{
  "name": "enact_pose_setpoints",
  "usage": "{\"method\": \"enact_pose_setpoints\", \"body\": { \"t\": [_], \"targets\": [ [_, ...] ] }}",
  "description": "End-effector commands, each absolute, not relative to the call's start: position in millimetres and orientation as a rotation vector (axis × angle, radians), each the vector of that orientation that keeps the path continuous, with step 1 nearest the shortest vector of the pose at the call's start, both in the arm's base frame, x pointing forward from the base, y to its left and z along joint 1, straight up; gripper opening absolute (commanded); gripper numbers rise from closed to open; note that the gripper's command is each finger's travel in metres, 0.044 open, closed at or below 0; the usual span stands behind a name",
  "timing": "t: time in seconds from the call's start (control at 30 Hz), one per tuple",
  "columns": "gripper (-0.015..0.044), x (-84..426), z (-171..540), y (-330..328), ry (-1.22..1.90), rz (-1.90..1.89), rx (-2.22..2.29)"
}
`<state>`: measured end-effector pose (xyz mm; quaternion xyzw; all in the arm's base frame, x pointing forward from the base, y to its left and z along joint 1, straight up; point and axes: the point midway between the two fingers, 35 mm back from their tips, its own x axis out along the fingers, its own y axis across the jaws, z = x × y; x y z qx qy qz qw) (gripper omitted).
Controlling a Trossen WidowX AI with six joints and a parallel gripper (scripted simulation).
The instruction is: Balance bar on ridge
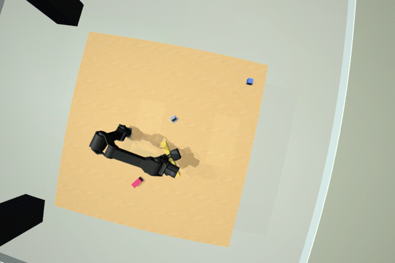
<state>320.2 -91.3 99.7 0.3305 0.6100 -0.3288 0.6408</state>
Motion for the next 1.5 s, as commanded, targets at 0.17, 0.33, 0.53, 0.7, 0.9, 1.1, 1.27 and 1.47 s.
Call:
{"method": "enact_pose_setpoints", "body": {
  "t": [0.17,0.33,0.53,0.7,0.9,1.1,1.27,1.47],
  "targets": [
    [0.0315,318,74,-90,1.405,-0.752,0.762],
    [0.0315,319,68,-90,1.405,-0.752,0.762],
    [0.0315,319,58,-90,1.405,-0.752,0.762],
    [0.0315,319,50,-90,1.405,-0.752,0.762],
    [0.0315,319,49,-90,1.405,-0.752,0.762],
    [0.0315,319,49,-90,1.405,-0.752,0.762],
    [0.021,319,49,-91,1.406,-0.754,0.754],
    [0.0131,319,49,-91,1.406,-0.754,0.754]
  ]
}}
